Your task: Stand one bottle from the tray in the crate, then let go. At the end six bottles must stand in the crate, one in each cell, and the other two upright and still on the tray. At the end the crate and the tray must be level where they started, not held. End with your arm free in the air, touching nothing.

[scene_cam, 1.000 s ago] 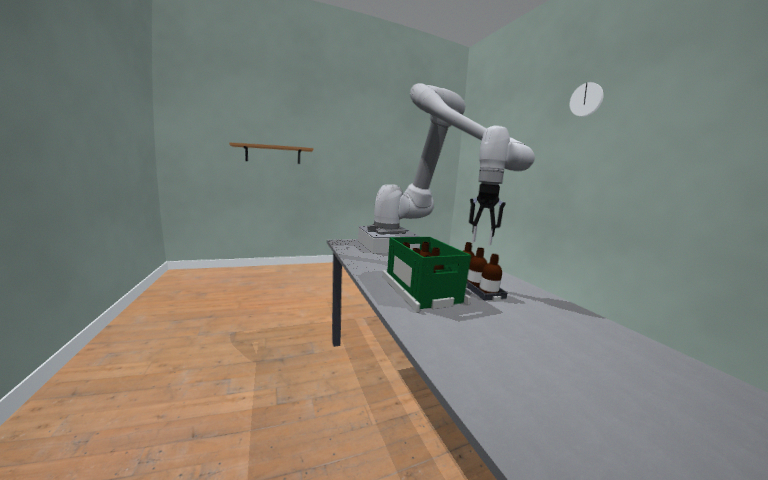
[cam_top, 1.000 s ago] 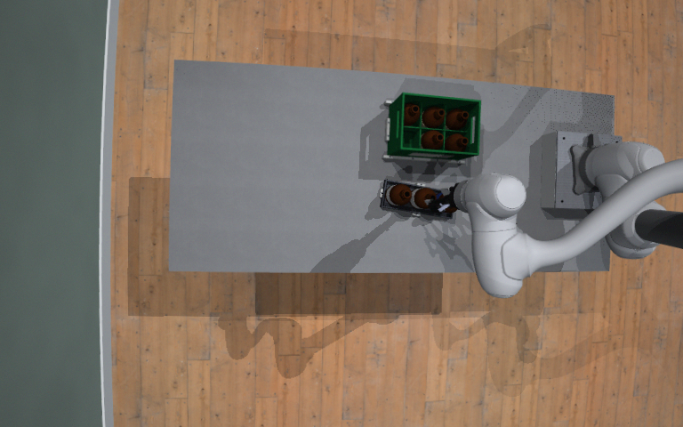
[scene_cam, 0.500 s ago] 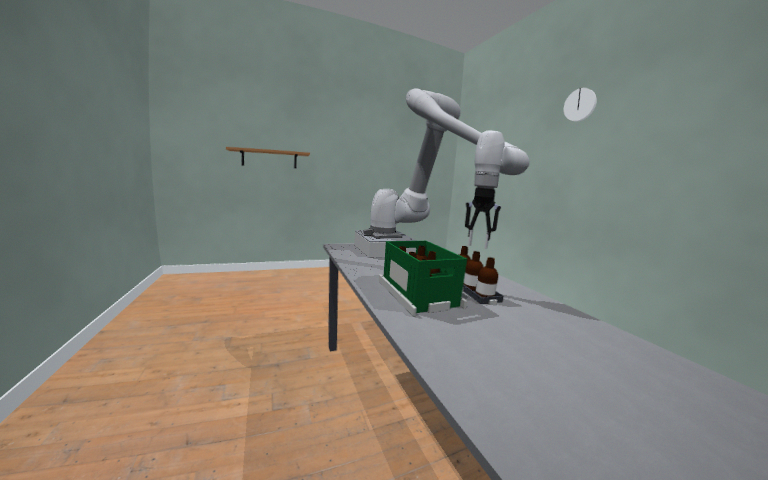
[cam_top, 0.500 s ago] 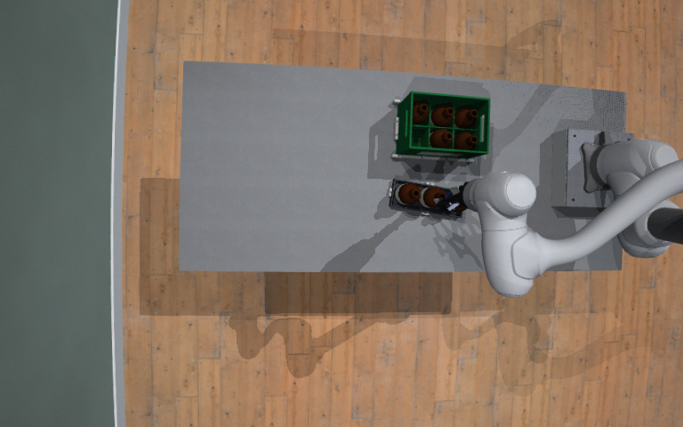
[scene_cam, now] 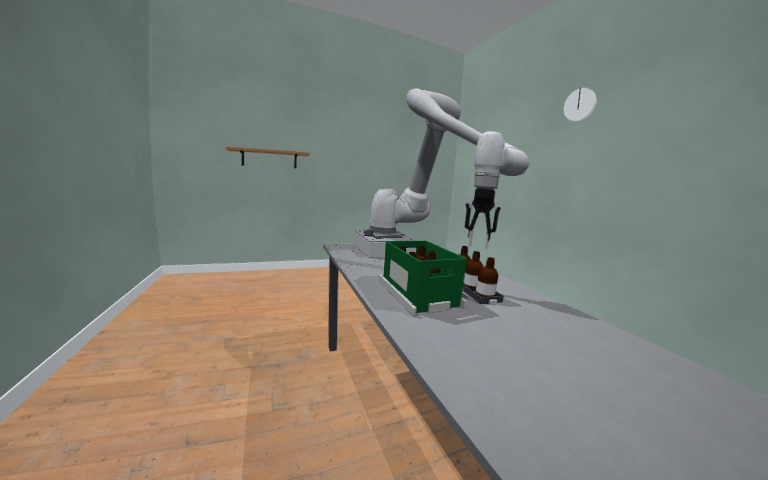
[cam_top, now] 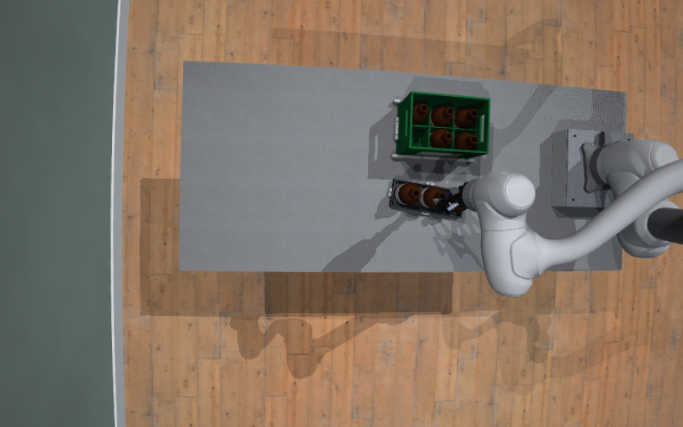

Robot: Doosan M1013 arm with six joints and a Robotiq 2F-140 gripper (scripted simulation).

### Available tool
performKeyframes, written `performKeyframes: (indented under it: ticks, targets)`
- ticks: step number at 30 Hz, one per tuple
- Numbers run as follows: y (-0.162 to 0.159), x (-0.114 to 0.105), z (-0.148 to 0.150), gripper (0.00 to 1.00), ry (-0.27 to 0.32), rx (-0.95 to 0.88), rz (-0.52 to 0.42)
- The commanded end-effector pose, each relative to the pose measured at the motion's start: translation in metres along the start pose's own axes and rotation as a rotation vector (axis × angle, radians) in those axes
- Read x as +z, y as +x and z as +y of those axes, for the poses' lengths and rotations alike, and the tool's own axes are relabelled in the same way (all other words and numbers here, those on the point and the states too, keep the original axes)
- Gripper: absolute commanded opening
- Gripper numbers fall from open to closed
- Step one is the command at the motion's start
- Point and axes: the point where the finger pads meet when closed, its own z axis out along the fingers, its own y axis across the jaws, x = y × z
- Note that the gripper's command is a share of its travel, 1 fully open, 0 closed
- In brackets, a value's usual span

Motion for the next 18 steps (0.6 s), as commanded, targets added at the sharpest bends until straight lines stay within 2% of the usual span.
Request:
performKeyframes:
  ticks: [1,18]
  targets:
    - [0.0,0.002,0.0,0.38,0.0,0.0,0.0]
    - [0.0,0.019,0.0,0.38,0.0,0.0,0.0]
